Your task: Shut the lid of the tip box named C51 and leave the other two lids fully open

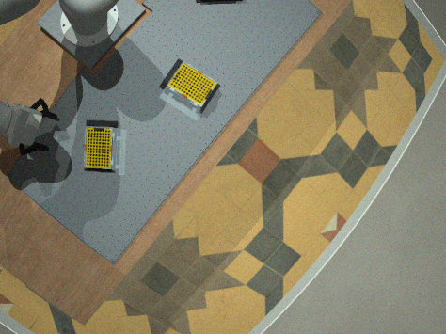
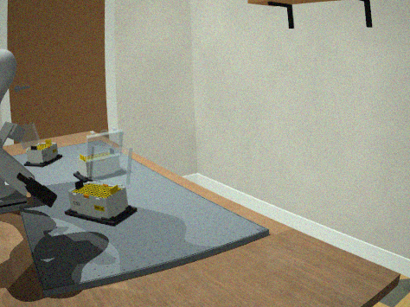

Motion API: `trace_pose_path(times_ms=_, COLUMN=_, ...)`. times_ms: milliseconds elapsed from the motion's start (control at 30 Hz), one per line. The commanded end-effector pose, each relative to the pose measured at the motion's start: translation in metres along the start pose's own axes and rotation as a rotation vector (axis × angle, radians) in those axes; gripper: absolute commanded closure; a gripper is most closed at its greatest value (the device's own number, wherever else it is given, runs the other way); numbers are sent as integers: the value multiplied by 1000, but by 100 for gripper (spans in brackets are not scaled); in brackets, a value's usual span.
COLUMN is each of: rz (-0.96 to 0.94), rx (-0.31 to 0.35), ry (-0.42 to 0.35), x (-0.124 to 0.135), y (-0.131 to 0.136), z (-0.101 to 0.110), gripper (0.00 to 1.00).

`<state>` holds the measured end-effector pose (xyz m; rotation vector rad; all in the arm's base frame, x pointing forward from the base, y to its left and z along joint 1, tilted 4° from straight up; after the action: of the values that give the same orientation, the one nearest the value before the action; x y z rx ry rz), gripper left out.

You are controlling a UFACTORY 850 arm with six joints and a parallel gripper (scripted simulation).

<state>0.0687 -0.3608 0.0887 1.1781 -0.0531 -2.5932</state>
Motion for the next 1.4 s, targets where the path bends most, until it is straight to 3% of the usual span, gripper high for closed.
trace_pose_path(times_ms=0, rz=0, rx=-1, ry=0, x=-15, y=4, z=16, gripper=0)
trace_pose_path(times_ms=700, rz=0, rx=-1, ry=0, x=-80, y=19, z=84, gripper=0)
trace_pose_path(times_ms=1000, rz=0, rx=-1, ry=0, x=-80, y=19, z=84, gripper=0)
trace_pose_path(times_ms=1033, rz=0, rx=-1, ry=0, x=-80, y=19, z=84, gripper=100)
trace_pose_path(times_ms=1367, rz=0, rx=-1, ry=0, x=-80, y=19, z=84, gripper=100)
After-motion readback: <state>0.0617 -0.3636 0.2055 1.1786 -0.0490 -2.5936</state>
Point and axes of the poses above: the point where the finger pads meet when closed, its own z axis back along the fingers, its own y axis across the jaws, x = y × z, the point moved 3 cm from there along z, back along the fingers, and after that the axes turned 13 degrees about z, right-handed, at the moved point
